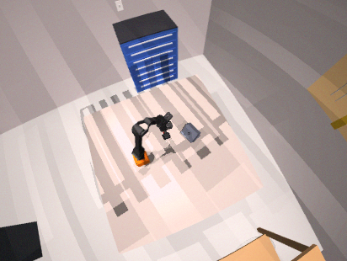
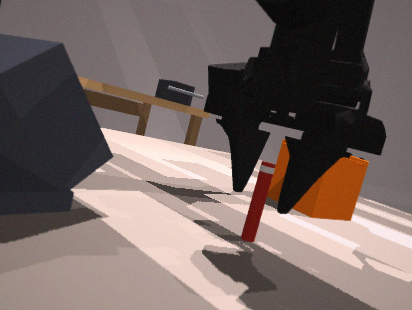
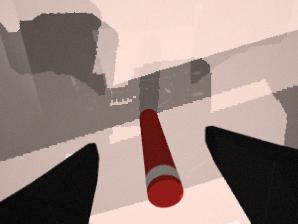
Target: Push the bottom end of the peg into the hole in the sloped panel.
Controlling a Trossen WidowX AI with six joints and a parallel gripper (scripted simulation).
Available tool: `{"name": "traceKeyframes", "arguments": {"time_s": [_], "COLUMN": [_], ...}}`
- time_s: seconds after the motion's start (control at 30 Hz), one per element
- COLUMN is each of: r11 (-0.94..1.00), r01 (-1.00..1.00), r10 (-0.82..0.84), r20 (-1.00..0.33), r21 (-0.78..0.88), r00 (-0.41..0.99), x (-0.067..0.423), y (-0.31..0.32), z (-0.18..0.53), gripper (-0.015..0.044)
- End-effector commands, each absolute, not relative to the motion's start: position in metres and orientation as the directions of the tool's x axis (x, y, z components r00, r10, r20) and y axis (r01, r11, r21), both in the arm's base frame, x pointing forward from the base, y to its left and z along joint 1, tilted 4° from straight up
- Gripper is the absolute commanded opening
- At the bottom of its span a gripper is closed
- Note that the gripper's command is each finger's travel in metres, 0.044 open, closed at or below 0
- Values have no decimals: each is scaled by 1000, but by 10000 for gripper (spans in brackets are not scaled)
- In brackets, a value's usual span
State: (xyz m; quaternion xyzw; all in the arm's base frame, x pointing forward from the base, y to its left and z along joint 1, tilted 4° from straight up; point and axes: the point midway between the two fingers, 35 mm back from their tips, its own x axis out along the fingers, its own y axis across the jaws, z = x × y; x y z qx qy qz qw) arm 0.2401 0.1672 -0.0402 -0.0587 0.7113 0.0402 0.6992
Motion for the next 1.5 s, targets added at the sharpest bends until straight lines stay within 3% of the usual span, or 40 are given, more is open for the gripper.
{"name": "traceKeyframes", "arguments": {"time_s": [0.0,0.2,0.43,1.13,1.47], "r11": [990,990,990,989,990], "r01": [-140,-140,-140,-143,-139], "r10": [-26,-26,-26,-30,-1], "r20": [-1000,-1000,-1000,-999,-1000], "r21": [-24,-24,-24,-28,-1], "r00": [-15,-15,-15,-15,1], "x": [240,240,240,242,247], "y": [168,168,168,171,168], "z": [-40,-40,-40,39,40], "gripper": [204,46,0,0,0]}}
